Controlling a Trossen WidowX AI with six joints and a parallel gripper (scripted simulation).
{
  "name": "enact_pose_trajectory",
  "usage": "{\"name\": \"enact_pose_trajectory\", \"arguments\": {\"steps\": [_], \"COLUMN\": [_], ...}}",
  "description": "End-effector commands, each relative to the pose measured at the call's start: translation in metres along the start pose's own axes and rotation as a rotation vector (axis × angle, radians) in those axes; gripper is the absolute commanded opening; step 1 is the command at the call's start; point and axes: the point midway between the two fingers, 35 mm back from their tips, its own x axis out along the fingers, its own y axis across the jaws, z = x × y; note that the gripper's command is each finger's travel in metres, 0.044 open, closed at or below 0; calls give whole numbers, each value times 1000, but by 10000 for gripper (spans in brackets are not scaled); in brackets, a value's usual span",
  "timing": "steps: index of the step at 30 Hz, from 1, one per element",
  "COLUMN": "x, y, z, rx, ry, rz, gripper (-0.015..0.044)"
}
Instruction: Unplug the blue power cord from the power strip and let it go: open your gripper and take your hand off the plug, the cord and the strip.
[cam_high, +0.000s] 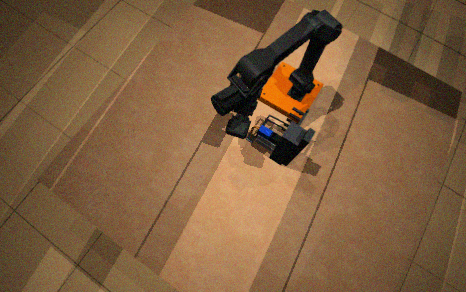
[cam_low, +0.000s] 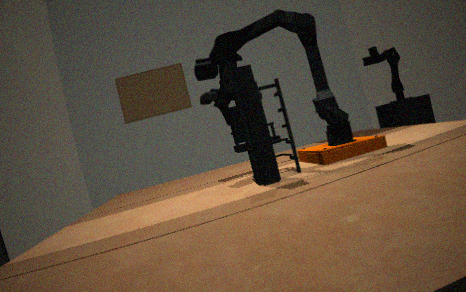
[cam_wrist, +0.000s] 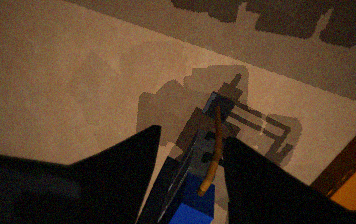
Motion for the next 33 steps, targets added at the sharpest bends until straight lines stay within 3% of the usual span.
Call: {"name": "enact_pose_trajectory", "arguments": {"steps": [1, 33], "x": [14, 16], "y": [-16, -9], "z": [-35, -60], "rx": [258, 258], "ry": [-22, -20], "rz": [-151, -150], "gripper": [160, 160]}}
